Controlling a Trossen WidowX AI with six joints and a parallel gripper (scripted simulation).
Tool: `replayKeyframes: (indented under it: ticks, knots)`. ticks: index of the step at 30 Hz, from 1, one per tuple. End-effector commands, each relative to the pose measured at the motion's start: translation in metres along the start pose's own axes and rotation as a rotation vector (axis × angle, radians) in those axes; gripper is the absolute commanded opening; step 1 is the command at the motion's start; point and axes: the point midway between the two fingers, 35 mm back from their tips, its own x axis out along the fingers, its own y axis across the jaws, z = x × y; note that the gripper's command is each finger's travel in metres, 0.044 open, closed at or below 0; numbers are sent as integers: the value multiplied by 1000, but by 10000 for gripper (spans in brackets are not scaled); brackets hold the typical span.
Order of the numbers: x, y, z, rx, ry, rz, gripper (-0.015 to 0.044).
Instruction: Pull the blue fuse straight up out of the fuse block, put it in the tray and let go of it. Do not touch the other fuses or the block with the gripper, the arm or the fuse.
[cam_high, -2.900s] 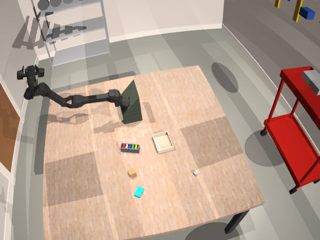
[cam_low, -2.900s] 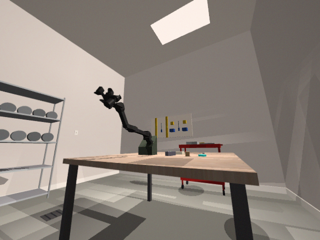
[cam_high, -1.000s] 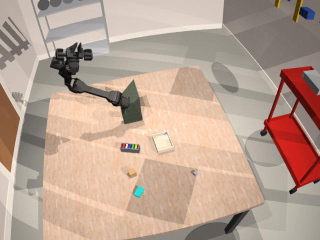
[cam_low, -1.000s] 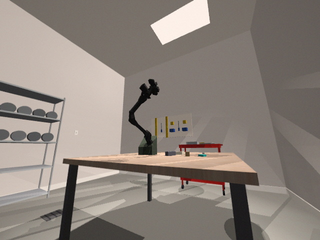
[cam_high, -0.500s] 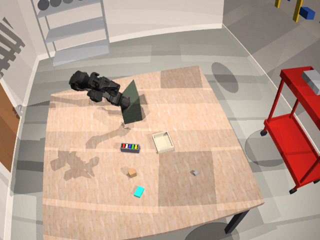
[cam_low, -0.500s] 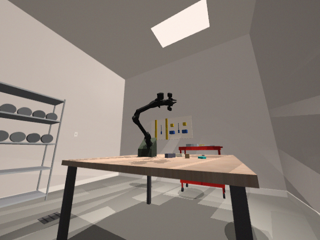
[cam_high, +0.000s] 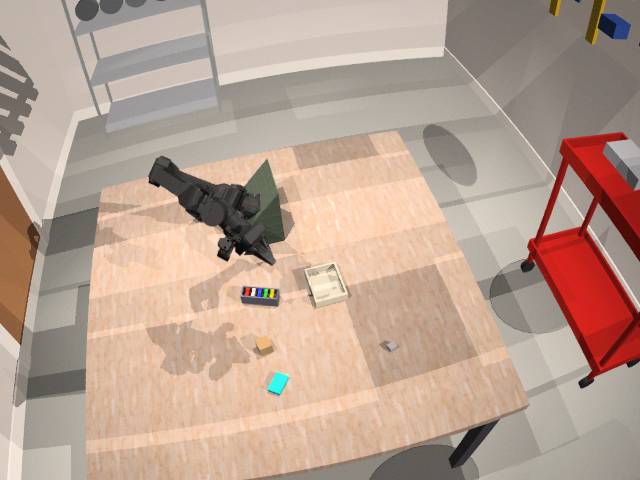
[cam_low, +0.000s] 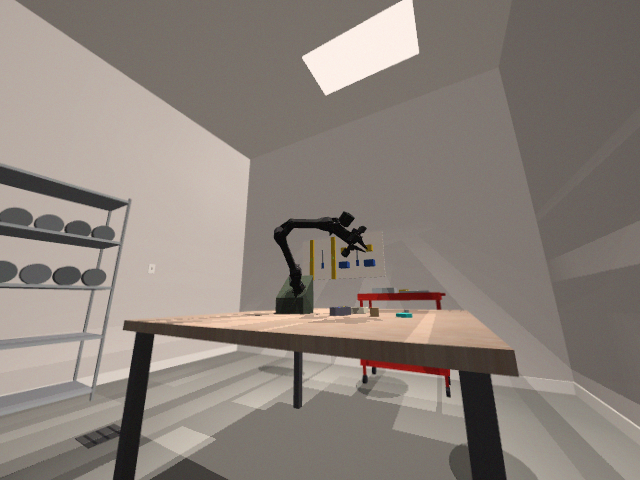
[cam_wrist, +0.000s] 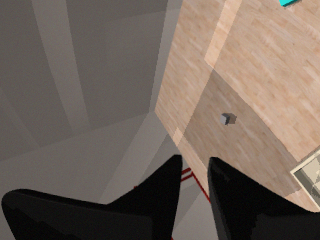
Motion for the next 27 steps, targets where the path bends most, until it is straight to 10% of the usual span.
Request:
replayKeyframes:
  ticks: [1, 13, 27]
  knots:
    - [31, -69, 9, -154, -43, -262, 72]
    - [40, -251, 23, -646, 97, -963, 72]
    - [39, -262, 15, -675, 117, -998, 72]
